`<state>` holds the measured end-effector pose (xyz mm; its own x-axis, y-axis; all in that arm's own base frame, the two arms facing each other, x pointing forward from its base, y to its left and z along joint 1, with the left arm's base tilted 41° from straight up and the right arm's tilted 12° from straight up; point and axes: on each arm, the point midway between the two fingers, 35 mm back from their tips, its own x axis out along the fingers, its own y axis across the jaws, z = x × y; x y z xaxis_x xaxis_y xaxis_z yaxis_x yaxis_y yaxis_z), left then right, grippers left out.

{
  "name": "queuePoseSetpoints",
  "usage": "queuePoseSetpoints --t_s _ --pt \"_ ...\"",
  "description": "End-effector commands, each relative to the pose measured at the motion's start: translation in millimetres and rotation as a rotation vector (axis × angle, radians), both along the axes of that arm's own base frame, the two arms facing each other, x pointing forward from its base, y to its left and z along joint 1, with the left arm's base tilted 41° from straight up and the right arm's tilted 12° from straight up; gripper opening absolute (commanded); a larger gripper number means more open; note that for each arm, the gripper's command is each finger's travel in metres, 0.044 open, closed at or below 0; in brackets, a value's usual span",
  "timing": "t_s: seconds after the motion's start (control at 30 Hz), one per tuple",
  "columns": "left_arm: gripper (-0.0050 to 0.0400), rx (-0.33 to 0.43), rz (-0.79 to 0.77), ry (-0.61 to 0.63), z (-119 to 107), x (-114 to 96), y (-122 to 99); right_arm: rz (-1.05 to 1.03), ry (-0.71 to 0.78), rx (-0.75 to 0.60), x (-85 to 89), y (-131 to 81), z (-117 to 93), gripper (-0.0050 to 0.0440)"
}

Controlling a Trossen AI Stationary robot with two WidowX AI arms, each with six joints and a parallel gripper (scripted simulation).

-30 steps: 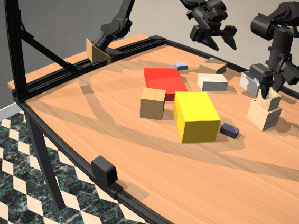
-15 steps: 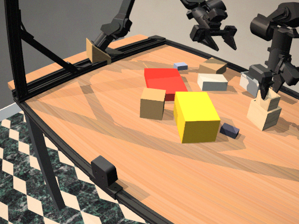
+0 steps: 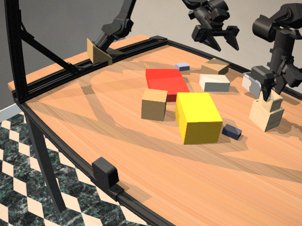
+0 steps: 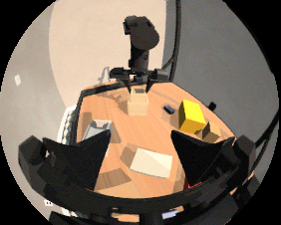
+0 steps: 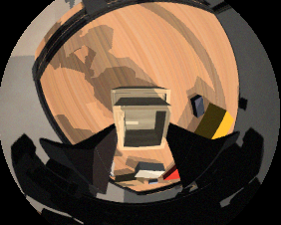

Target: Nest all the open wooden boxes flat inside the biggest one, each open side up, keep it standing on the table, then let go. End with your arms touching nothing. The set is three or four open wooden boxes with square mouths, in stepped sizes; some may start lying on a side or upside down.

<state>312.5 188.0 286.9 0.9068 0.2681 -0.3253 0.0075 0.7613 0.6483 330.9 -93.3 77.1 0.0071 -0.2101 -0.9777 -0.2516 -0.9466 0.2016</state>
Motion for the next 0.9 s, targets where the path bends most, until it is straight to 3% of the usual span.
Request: queuePoseSetpoints --t_s 0.0,0.87 --pt "0.04 0.003 0.0 0.002 -0.3 -0.3 0.5 0.007 0.009 0.001 -1.6 0.6 -3.0 0.0" --pt "0.04 0.003 0.0 0.002 -0.3 -0.3 0.5 0.007 0.009 0.001 -1.7 -1.1 -9.4 0.0"
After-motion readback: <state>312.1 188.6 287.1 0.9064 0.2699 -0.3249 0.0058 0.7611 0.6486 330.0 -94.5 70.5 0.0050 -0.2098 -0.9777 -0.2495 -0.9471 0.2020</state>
